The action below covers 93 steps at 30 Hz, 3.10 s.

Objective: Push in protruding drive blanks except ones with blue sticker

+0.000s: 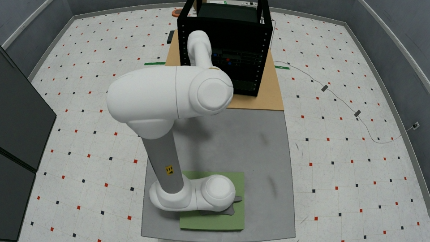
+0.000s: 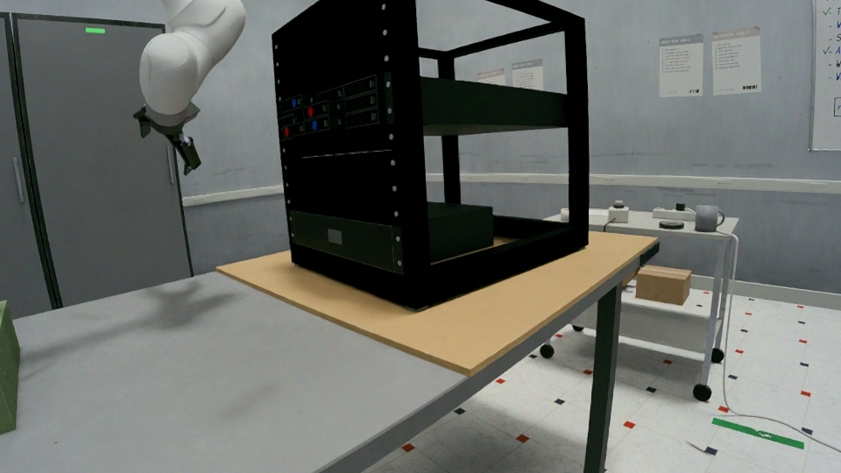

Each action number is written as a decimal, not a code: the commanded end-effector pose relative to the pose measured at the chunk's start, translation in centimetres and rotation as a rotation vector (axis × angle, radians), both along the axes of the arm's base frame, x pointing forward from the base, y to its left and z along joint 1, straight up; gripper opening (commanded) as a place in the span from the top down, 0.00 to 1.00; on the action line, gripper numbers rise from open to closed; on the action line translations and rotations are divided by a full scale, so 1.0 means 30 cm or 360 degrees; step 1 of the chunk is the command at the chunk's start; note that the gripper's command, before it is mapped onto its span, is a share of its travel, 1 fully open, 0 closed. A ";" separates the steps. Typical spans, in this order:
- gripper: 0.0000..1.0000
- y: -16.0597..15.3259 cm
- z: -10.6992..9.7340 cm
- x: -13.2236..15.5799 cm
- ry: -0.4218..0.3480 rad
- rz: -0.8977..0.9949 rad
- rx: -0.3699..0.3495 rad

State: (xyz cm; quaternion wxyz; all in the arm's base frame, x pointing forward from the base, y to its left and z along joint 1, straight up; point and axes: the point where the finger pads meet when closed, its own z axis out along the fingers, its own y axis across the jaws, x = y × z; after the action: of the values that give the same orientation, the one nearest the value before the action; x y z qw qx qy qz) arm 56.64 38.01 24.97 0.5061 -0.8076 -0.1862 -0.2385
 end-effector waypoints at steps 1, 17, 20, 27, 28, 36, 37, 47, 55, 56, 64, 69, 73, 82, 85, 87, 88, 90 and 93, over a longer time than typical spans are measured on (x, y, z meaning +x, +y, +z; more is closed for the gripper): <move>0.00 0.005 0.054 0.017 -0.0003 -0.0127 0.0121; 0.00 -0.185 0.251 0.125 0.0041 -0.0772 0.0593; 0.00 -0.259 0.275 0.142 0.0051 -0.0921 0.0682; 0.00 -0.456 0.301 0.159 0.0073 -0.1261 0.0867; 0.00 -0.486 0.302 0.159 0.0076 -0.1308 0.0890; 0.00 -0.665 0.290 0.142 0.0093 -0.1579 0.1014; 0.00 -0.695 0.286 0.137 0.0096 -0.1622 0.1033; 0.00 -0.957 0.229 0.062 0.0120 -0.1995 0.1177; 0.00 -1.077 0.191 0.010 0.0132 -0.2165 0.1234; 0.00 -1.094 0.185 0.001 0.0134 -0.2189 0.1242; 0.00 -1.197 0.145 -0.055 0.0144 -0.2337 0.1287; 0.00 -1.221 0.135 -0.070 0.0147 -0.2372 0.1297; 0.00 -1.243 0.126 -0.084 0.0149 -0.2405 0.1307; 0.00 -1.261 0.118 -0.096 0.0151 -0.2432 0.1314; 0.00 -1.262 0.118 -0.096 0.0151 -0.2432 0.1314; 0.00 -1.262 0.117 -0.096 0.0151 -0.2432 0.1314; 0.00 -1.262 0.117 -0.096 0.0151 -0.2432 0.1314; 0.00 -1.262 0.117 -0.096 0.0151 -0.2432 0.1314; 0.00 -1.262 0.117 -0.096 0.0151 -0.2432 0.1314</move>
State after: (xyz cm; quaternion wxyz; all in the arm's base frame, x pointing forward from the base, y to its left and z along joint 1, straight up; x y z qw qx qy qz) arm 53.74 0.15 28.46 0.4669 -0.4723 0.5299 -0.5274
